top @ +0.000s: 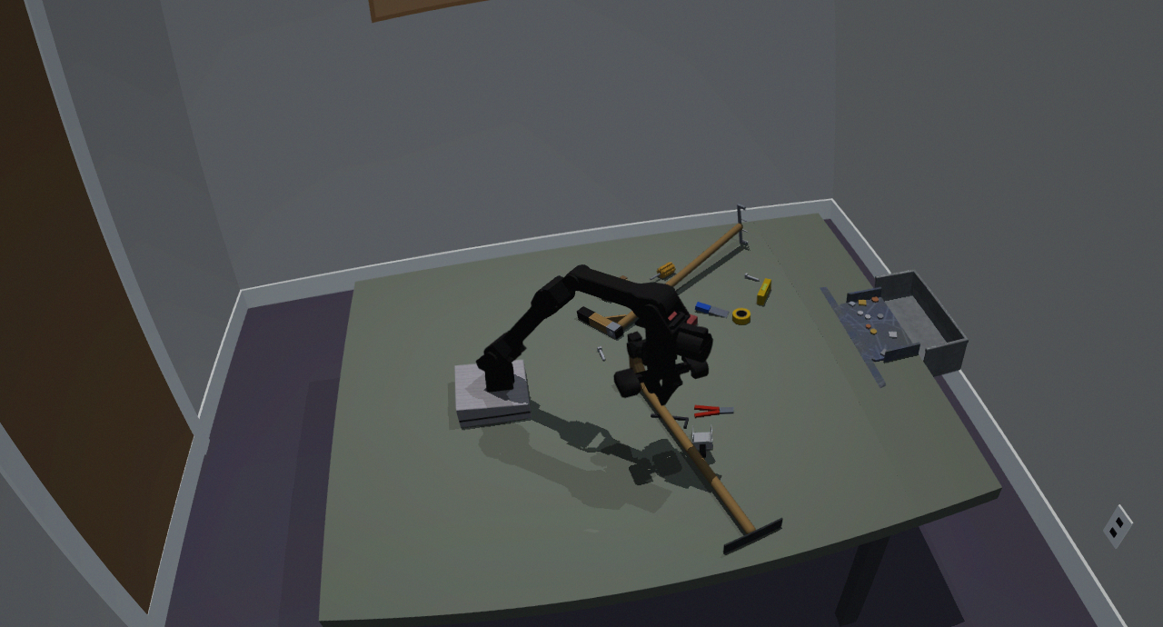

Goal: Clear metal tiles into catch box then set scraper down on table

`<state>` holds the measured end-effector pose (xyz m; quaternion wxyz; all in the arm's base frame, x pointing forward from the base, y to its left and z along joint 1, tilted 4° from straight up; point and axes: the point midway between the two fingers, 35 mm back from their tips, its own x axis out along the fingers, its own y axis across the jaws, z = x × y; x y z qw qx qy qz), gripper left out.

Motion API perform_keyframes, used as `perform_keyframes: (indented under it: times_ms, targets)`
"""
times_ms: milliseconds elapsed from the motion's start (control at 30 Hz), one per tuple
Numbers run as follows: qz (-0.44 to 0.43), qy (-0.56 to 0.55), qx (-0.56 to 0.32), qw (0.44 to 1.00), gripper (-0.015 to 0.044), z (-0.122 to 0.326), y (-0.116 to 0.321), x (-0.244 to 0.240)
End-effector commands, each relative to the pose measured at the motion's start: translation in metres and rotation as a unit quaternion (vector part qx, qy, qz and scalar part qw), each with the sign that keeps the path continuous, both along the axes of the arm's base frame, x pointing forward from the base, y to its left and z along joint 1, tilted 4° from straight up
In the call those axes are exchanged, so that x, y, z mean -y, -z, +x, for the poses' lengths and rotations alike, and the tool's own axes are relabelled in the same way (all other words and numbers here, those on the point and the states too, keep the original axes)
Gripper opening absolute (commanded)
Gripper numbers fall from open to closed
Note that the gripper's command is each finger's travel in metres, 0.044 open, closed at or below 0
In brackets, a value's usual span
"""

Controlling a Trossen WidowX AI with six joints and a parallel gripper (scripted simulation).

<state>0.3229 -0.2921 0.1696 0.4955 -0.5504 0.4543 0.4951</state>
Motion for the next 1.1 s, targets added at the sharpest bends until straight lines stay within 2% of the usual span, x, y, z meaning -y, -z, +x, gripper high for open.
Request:
perform_keyframes:
  times_ms: [0,300,1067]
  targets:
    - [0.001,-0.026,-0.001,1.0,0.0,-0.012,-0.01,-0.001]
    - [0.001,-0.027,-0.001,1.0,0.0,-0.011,-0.005,0.0]
    - [-0.001,-0.038,-0.001,0.999,0.0,0.0,0.042,0.006]
